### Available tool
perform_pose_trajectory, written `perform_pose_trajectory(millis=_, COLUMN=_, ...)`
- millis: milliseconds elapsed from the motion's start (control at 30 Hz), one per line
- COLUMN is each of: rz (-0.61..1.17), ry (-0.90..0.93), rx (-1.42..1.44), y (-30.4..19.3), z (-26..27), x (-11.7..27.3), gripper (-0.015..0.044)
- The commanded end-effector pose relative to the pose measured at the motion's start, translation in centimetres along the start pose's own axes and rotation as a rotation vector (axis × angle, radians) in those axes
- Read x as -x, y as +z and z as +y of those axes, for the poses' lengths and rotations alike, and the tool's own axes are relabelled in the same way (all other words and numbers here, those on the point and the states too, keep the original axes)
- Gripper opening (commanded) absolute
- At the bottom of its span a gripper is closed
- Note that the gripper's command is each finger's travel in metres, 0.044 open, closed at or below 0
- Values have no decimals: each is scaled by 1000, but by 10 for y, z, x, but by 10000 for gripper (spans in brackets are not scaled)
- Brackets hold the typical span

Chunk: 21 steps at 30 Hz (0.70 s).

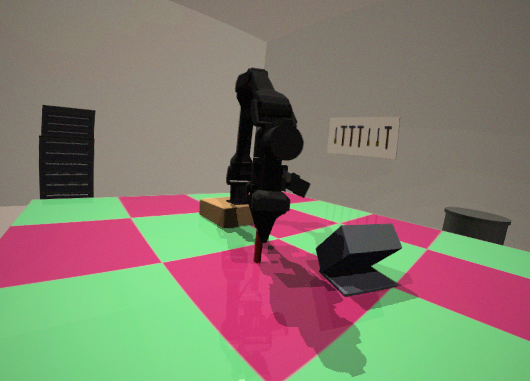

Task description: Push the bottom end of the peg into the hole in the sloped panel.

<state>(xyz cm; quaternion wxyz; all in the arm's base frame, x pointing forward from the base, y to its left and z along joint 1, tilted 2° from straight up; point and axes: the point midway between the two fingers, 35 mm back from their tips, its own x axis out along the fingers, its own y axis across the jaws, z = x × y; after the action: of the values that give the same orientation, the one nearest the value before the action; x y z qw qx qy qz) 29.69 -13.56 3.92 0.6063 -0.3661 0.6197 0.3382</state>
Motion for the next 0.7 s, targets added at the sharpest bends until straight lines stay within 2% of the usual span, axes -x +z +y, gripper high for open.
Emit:
perform_pose_trajectory(millis=0, rz=-2, ry=14, rx=4, y=0, z=4, x=-11, gripper=440)
perform_pose_trajectory(millis=600, rz=-2, ry=15, rx=4, y=0, z=5, x=-27, gripper=440)
perform_pose_trajectory(millis=667, rz=1, ry=7, rx=0, y=0, z=3, x=-25, gripper=387)
